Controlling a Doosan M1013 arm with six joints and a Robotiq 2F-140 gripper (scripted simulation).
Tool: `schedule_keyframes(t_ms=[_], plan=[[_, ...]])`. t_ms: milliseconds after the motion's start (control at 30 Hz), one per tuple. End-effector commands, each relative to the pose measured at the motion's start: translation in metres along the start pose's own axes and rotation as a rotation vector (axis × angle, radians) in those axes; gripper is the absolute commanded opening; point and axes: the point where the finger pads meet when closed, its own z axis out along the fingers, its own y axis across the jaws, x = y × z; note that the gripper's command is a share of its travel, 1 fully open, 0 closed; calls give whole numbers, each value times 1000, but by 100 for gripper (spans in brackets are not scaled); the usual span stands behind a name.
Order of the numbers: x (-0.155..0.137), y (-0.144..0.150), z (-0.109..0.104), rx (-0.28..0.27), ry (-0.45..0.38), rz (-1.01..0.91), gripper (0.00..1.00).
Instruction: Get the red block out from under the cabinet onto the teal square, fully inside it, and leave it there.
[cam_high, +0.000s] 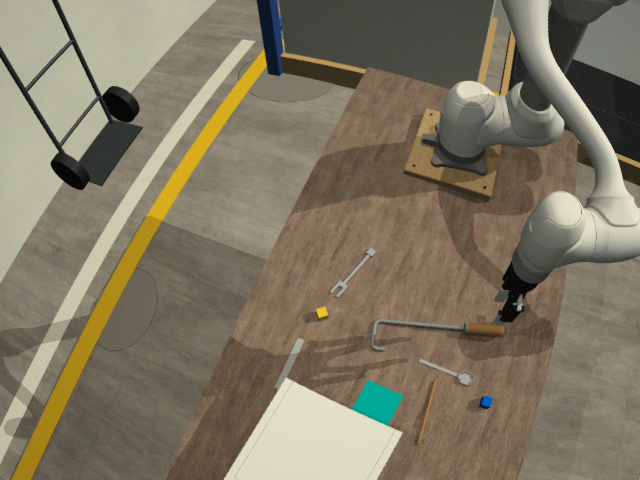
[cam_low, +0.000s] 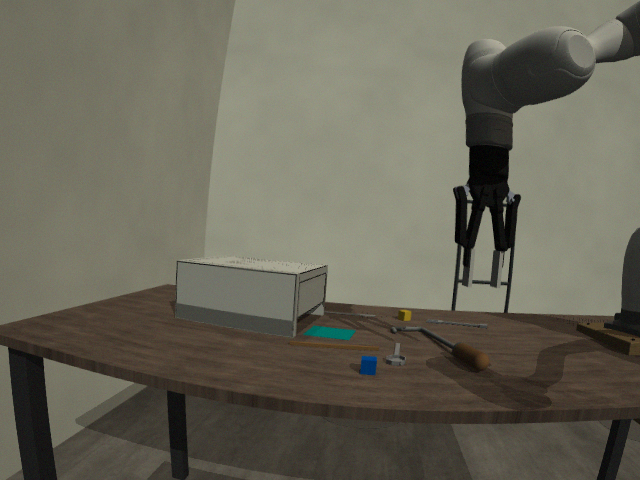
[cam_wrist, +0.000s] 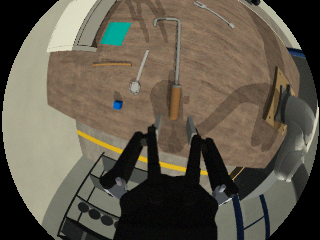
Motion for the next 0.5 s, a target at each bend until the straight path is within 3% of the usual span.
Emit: schedule_keyframes(t_ms=[0, 467], plan=[[2, 0, 15, -4, -1, 1, 35], [2, 0, 58, -4, -1, 1, 35]])
